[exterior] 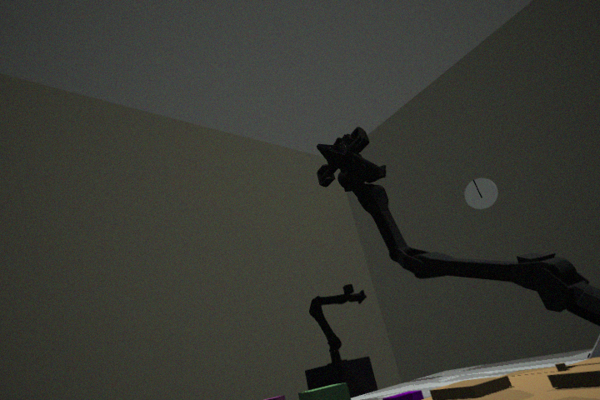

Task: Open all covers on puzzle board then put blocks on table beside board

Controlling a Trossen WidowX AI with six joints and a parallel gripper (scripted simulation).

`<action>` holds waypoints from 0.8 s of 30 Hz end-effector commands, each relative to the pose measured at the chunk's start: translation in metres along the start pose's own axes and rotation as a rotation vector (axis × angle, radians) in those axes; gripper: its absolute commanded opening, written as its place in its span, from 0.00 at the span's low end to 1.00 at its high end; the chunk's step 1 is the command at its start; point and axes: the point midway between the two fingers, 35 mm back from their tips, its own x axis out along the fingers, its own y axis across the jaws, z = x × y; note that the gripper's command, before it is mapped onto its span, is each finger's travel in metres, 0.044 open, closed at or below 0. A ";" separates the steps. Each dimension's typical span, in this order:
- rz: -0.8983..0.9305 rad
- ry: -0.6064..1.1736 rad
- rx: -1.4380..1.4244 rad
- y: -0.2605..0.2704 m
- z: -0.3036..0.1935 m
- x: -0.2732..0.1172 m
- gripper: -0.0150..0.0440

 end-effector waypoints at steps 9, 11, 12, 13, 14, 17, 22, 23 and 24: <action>-0.005 0.048 -0.030 0.038 -0.008 0.022 0.25; -0.005 0.058 -0.038 0.044 -0.010 0.026 0.25; -0.005 0.063 -0.042 0.047 -0.011 0.028 0.25; -0.005 0.068 -0.046 0.049 -0.012 0.030 0.25; -0.003 0.068 -0.053 0.051 -0.012 0.030 0.25; 0.016 0.064 -0.107 0.059 -0.013 0.035 0.25; 0.042 0.080 -0.175 0.079 -0.019 0.045 0.25; 0.044 0.089 -0.178 0.082 -0.021 0.048 0.25; 0.047 0.089 -0.182 0.084 -0.022 0.049 0.25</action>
